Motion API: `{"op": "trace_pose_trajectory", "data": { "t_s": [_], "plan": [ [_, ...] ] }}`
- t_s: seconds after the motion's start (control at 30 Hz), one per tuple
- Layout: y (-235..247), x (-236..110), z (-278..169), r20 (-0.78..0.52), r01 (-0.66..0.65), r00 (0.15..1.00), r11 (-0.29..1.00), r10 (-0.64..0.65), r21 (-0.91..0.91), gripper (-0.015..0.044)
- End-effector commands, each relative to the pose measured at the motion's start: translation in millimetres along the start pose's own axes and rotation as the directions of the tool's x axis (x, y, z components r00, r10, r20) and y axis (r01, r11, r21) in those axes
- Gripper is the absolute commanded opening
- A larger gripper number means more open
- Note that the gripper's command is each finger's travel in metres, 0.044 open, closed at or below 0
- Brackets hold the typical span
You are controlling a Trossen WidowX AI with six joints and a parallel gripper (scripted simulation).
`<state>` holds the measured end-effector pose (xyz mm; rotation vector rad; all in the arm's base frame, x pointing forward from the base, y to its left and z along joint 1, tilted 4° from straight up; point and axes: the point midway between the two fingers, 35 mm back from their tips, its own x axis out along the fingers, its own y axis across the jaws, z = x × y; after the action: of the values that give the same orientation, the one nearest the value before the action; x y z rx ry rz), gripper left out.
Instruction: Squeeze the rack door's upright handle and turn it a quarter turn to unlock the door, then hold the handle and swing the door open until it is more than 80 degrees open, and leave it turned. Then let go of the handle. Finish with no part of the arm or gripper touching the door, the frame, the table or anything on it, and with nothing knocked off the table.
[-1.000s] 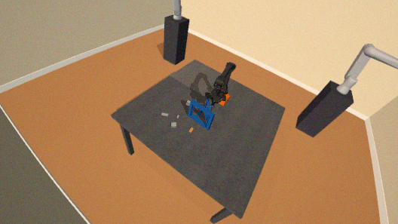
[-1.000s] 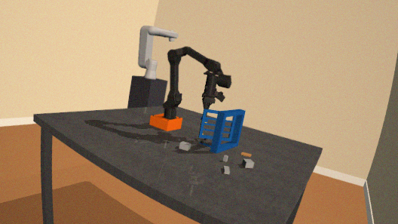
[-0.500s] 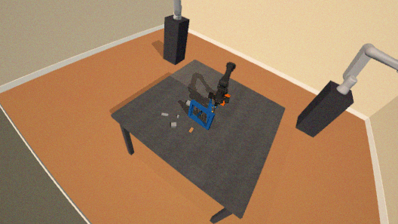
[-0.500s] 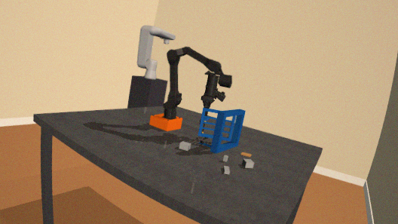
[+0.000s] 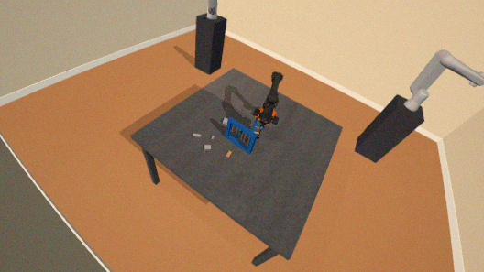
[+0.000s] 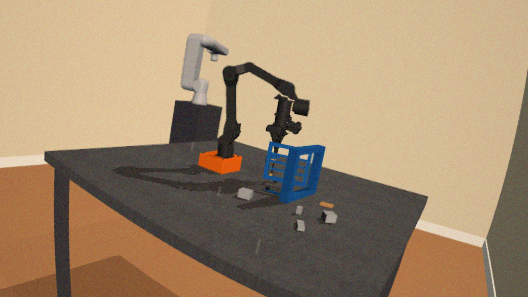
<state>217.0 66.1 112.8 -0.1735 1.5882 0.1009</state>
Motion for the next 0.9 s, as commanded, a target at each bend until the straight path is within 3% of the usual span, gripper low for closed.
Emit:
{"op": "trace_pose_trajectory", "data": {
  "t_s": [0.0,0.87],
  "plan": [
    [8.5,-0.2,2.4,0.002,-0.002,1.000,0.997,0.002,0.073,0.0009],
    [61.2,-0.7,21.4,0.004,-0.007,1.000,0.913,0.006,0.407,0.0009]
  ]
}}
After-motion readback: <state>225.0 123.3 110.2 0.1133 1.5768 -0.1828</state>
